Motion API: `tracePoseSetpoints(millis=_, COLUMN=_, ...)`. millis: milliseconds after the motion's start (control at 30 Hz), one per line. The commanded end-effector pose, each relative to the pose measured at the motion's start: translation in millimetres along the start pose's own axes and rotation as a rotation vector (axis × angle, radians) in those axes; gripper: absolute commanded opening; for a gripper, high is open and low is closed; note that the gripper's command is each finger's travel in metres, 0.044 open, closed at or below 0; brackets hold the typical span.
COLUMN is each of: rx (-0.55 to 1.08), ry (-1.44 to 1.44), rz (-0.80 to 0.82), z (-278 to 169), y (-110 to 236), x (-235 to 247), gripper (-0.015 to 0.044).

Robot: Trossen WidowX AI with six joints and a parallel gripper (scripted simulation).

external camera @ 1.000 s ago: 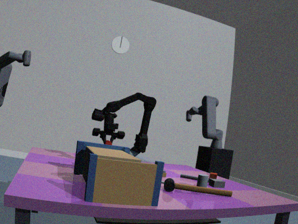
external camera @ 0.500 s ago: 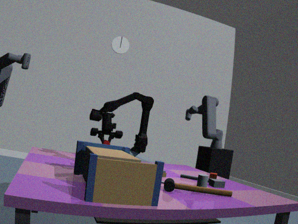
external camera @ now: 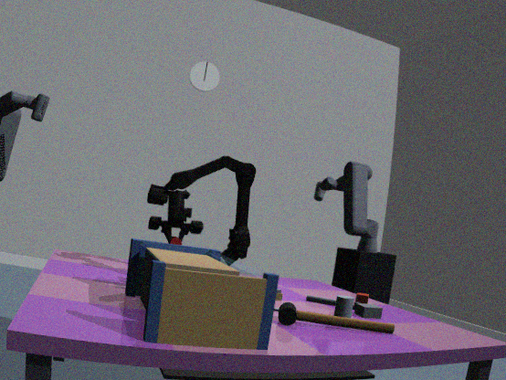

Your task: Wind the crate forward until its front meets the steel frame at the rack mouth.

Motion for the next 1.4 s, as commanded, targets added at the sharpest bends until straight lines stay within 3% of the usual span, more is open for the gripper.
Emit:
tracePoseSetpoints(millis=0, rx=0.022, ry=0.019, rz=-0.039, z=-5.6, y=3.0, x=-15.9, gripper=0.0000)
tracePoseSetpoints(millis=1367, rx=0.022, ry=0.021, rz=-0.044, z=-4.5, y=5.0, x=-69.7, gripper=0.0000)
Point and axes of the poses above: the point midway between the two fingers, 35 mm back from their tips, its own y axis back along the fingers, its own x axis across the jaws, z = x × y, the point moved 6 cm from there along y, back along the fingers, and after that the axes turned 3 degrees about y, right-handed, at the moved point
